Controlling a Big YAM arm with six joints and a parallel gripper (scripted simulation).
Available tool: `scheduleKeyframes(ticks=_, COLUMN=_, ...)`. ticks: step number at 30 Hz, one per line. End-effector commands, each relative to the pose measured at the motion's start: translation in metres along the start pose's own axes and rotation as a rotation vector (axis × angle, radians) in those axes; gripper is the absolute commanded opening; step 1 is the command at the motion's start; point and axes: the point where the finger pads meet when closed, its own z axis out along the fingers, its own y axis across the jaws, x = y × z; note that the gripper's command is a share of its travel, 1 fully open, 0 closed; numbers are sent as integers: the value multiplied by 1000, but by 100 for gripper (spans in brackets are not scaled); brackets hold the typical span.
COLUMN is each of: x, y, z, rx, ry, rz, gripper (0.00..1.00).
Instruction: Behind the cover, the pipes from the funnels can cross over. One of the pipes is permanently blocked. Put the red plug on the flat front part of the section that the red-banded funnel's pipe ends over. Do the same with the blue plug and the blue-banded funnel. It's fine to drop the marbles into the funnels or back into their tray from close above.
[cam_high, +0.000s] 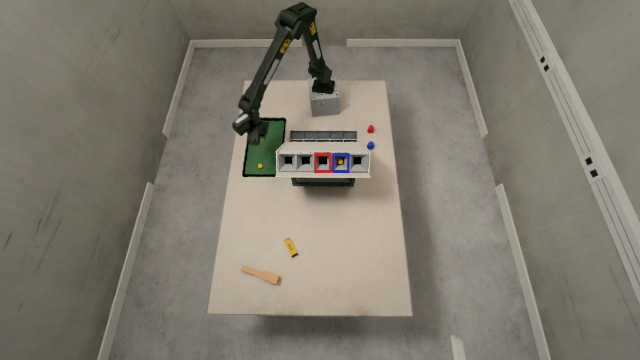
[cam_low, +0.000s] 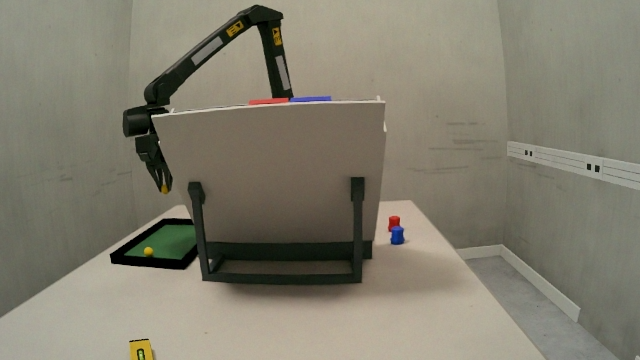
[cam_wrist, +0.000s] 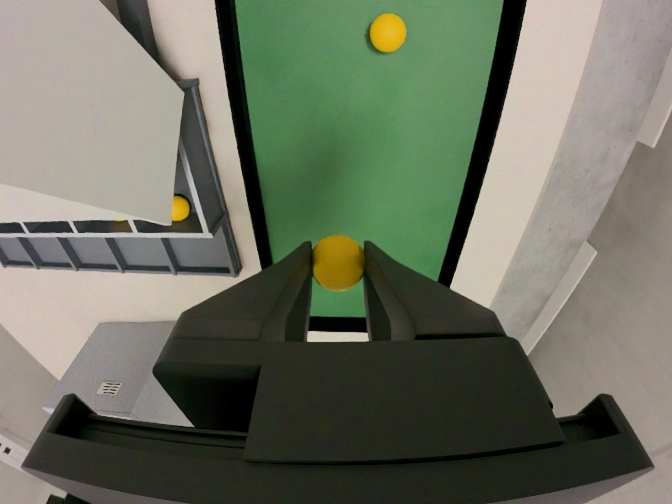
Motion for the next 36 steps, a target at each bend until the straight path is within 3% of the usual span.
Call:
scheduleKeyframes(ticks=1, x=-16, y=-12, z=-5, rx=11, ry=-14, rz=0, gripper=0)
scheduleKeyframes(ticks=36, x=-22, y=-19, z=-7, rx=11, ry=-14, rz=0, gripper=0)
